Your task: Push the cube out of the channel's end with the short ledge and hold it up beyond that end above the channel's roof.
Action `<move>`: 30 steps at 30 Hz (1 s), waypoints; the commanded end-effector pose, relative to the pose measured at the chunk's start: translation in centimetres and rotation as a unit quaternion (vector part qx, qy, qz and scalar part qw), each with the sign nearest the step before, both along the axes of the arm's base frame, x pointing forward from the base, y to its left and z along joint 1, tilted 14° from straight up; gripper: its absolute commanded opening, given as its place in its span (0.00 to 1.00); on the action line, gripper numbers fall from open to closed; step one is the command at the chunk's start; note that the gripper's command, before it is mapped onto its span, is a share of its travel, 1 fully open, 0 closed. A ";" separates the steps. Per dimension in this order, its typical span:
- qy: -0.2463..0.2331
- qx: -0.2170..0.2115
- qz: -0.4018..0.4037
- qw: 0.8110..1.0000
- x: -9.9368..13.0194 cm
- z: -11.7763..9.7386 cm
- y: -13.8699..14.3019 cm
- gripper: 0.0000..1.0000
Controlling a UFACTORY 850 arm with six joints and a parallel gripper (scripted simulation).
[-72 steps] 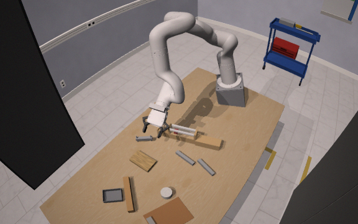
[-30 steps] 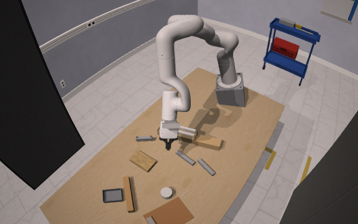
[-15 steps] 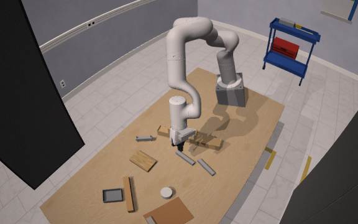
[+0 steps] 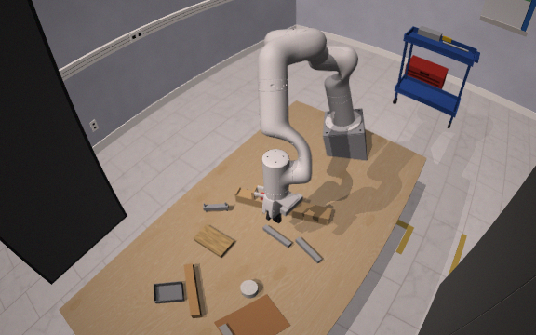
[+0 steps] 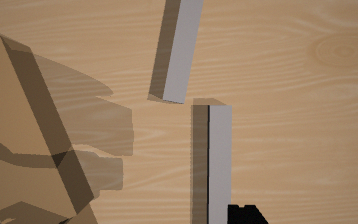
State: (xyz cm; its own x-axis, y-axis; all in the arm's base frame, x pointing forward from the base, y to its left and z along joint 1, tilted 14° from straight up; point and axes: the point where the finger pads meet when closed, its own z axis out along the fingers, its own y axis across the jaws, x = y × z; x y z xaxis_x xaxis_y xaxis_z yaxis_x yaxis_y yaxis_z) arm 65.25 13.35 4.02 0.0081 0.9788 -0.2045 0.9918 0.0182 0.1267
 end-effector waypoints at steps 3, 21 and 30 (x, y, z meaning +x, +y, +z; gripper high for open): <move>-0.001 0.000 0.001 1.000 0.1 0.1 0.1 0.00; 0.015 -0.009 0.073 0.997 0.1 0.1 0.1 0.00; 0.045 -0.029 0.219 0.974 0.1 0.1 0.1 0.00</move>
State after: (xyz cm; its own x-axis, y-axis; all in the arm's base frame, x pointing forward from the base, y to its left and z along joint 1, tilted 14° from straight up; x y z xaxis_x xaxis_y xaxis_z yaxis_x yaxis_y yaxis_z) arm 65.27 13.40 4.02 -0.3490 0.9023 -0.2531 0.9262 0.3732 0.0531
